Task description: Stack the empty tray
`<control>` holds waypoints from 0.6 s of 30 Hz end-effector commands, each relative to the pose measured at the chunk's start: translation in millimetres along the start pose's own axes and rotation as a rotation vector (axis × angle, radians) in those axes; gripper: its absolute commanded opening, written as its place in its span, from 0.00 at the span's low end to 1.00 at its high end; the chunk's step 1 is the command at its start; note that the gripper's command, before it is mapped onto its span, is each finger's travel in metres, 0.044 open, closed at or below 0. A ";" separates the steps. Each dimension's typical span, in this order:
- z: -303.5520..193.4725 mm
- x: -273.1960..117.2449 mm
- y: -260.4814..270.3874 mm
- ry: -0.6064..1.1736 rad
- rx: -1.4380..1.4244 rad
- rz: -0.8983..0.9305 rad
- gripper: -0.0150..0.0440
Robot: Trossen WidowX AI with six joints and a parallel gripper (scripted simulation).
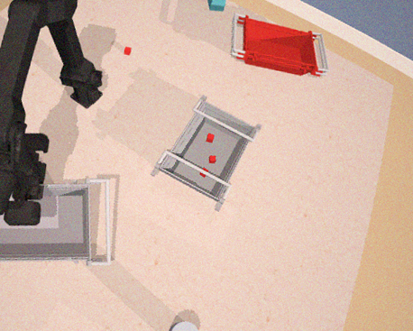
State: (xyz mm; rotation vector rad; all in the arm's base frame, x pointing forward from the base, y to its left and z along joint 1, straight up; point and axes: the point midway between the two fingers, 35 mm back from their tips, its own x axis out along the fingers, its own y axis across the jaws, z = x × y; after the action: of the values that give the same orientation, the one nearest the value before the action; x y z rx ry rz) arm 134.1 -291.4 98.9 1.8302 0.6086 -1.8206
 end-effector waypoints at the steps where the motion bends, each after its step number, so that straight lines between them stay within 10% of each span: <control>1: -0.1 -19.9 -2.5 -0.003 0.001 -0.004 0.25; 18: -0.2 -36.8 -2.6 -0.004 0.001 -0.001 0.25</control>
State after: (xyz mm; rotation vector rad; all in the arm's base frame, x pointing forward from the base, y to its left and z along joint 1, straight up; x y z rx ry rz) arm 129.9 -283.2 123.8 1.8366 0.6469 -1.8383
